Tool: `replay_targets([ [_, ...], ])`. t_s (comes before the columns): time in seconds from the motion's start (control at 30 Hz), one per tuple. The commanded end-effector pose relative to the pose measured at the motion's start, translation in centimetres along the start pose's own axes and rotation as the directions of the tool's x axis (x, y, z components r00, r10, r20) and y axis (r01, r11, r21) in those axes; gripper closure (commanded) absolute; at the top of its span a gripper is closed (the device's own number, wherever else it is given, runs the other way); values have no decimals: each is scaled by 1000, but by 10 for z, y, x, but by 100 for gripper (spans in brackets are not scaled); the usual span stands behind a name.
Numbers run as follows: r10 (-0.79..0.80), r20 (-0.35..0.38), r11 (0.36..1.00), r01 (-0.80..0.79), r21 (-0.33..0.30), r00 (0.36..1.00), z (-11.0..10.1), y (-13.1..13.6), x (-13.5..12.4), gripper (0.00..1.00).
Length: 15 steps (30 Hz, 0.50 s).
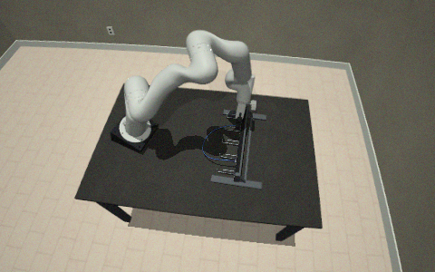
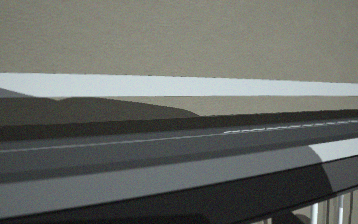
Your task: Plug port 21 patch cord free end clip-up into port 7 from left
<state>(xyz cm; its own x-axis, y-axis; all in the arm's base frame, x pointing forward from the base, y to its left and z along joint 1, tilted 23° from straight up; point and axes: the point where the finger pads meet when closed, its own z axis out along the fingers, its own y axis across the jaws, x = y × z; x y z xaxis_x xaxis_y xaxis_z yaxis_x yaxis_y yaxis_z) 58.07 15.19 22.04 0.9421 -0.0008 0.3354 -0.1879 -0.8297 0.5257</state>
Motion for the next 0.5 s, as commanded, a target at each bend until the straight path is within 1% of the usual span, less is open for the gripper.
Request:
replay_targets([
  [0.0, 1, -1, 1000, -1, 1, 1000, -1, 0, 1, 61],
  [0.2, 1, -1, 1000, -1, 1, 1000, -2, 1, 1, 61],
  [0.47, 1, -1, 1000, -1, 1, 1000, -9, 4, 0, 61],
])
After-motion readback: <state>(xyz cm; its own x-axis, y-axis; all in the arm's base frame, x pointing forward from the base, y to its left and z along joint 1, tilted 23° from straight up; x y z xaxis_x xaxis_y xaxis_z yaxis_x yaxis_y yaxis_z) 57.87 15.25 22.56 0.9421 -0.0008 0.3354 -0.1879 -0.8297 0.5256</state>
